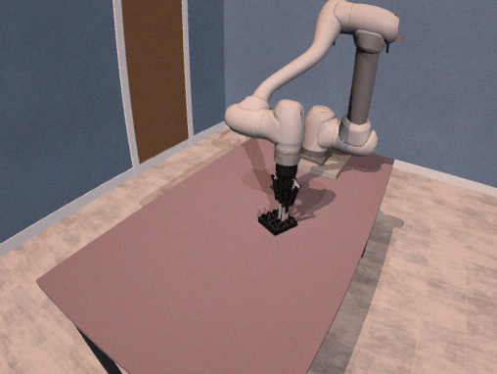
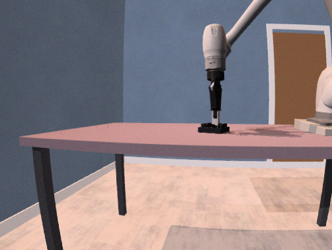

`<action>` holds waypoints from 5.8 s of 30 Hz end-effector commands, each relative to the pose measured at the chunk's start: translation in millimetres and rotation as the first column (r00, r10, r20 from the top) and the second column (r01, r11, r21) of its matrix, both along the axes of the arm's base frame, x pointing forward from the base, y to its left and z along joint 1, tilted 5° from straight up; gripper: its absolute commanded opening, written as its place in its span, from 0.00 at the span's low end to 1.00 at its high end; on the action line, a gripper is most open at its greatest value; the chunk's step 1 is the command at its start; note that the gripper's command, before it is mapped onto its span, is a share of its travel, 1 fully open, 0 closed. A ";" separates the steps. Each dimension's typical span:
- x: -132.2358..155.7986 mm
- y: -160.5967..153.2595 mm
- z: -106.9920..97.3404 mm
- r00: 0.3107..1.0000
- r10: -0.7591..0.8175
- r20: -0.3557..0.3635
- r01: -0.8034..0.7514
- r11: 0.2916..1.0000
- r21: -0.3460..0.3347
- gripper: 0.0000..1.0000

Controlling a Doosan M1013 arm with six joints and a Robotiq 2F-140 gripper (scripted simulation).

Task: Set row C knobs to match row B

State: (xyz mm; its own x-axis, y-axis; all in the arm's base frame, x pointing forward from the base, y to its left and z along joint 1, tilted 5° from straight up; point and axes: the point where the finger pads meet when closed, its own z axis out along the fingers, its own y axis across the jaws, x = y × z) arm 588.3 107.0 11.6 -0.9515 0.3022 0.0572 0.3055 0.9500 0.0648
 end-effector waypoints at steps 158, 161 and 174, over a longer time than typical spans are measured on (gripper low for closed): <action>-20.4 -52.5 54.9 0.166 0.980 0.106 -0.985 0.171 -0.032 0.12; -20.4 -52.5 54.9 0.166 0.980 0.106 -0.985 0.171 -0.032 0.12; -20.4 -52.5 54.1 0.166 0.980 0.106 -0.985 0.170 -0.032 0.12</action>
State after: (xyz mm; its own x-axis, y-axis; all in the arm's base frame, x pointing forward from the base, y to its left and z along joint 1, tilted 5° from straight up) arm 567.9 54.5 66.0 -0.4586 -0.8870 -0.0538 -0.8880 0.4551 0.0667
